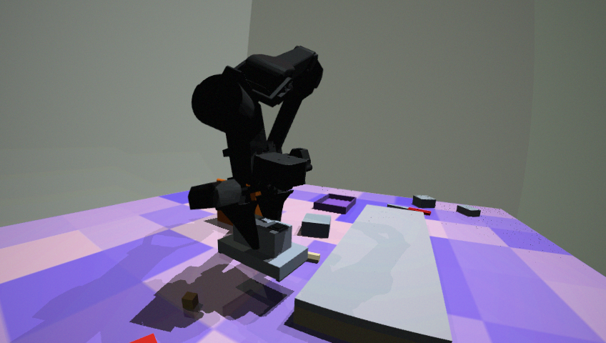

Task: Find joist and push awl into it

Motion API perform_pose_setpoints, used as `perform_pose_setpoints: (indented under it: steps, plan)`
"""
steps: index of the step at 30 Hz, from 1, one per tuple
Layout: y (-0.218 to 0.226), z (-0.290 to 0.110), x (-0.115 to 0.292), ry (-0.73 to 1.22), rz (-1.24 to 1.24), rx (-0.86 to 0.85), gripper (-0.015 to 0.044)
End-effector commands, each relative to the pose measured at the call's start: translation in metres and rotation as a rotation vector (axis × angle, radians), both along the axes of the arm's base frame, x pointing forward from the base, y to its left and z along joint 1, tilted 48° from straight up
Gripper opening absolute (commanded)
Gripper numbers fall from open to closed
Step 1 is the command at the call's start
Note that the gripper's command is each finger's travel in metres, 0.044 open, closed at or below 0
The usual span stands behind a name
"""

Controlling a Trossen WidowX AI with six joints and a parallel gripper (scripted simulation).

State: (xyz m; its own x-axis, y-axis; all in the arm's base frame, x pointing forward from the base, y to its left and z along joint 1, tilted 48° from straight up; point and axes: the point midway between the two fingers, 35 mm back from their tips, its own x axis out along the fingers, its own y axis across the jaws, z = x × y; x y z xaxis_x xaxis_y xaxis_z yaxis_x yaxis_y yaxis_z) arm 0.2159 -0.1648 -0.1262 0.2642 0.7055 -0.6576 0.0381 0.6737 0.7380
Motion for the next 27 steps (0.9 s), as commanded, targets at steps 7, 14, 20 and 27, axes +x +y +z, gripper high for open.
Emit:
perform_pose_setpoints:
  steps: [7,14,20,27]
  plan:
    - [-0.035,0.034,-0.002,-0.009,-0.002,-0.014,0.0]
    - [-0.04,0.036,0.019,-0.019,0.006,-0.019,0.0]
    - [-0.044,0.041,0.049,-0.035,0.019,-0.023,0.0]
    - [-0.043,0.047,0.085,-0.054,0.035,-0.024,0.0]
